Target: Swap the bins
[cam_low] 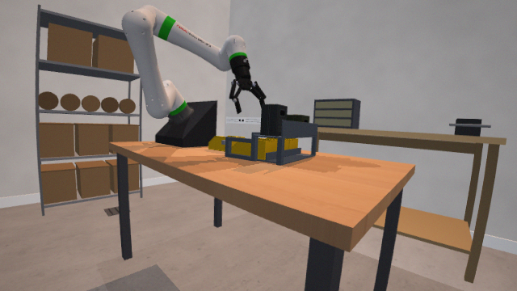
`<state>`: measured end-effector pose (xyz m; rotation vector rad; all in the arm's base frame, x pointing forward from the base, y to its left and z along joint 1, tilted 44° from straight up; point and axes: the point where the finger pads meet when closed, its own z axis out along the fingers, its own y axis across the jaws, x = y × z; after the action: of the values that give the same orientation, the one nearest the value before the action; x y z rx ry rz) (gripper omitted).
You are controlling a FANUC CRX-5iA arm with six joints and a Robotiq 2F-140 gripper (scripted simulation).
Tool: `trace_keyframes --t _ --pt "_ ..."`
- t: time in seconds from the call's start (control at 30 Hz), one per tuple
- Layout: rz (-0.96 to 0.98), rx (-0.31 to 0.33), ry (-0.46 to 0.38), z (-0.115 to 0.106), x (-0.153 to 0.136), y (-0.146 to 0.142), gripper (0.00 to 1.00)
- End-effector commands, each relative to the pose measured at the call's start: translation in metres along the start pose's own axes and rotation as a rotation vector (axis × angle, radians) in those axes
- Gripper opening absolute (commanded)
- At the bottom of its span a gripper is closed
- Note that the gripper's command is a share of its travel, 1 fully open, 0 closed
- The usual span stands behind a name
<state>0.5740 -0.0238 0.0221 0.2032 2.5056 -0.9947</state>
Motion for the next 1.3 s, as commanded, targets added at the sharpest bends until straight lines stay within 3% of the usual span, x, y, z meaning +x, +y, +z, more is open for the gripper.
trace_keyframes --t 0.0,0.6,1.27 --pt "-0.076 -0.007 -0.016 0.0 0.003 0.008 1.0" --pt "-0.288 -0.019 -0.053 0.002 0.017 0.029 1.0" --pt "-0.336 -0.021 -0.061 0.003 0.02 0.034 1.0"
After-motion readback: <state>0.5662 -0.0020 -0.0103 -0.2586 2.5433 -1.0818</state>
